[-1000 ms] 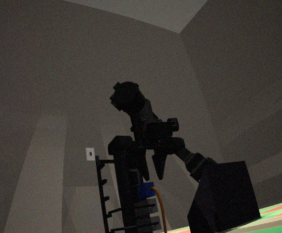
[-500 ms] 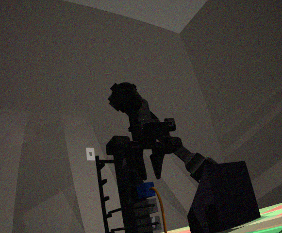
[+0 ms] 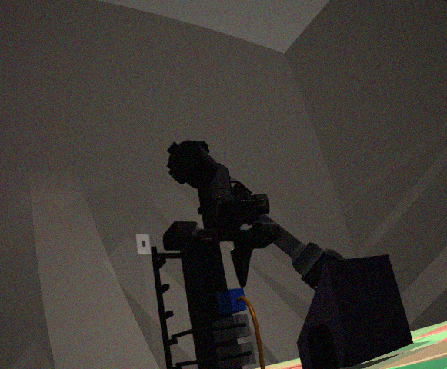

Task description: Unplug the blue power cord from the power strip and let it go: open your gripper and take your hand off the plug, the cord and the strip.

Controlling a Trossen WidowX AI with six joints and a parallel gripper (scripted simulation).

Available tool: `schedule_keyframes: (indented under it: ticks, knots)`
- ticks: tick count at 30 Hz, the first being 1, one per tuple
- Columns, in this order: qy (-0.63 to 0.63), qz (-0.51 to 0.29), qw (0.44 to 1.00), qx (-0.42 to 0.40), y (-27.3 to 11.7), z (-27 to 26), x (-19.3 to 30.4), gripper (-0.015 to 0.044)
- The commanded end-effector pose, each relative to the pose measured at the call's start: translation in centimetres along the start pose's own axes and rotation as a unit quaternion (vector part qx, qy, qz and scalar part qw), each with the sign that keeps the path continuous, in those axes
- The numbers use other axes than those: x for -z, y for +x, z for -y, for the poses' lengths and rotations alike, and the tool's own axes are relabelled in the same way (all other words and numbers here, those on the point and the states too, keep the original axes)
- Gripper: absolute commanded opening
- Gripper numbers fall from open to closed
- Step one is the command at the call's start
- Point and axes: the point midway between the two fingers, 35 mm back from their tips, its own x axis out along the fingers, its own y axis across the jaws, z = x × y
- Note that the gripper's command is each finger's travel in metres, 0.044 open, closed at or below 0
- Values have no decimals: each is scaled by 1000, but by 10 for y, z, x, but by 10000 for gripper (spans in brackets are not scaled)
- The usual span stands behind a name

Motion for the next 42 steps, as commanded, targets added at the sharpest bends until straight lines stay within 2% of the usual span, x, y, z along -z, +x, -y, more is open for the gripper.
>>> schedule_keyframes:
  ticks: [1,19,23,31,42]
  knots:
    - [-2,-2,1000,2,0,-2,9,160]
    - [-2,-2,1000,2,12,-2,9,160]
    - [0,-1,1000,0,10,-1,8,55]
    - [0,-1,1000,0,10,-1,8,2]
    - [0,0,1000,0,9,0,-5,0]
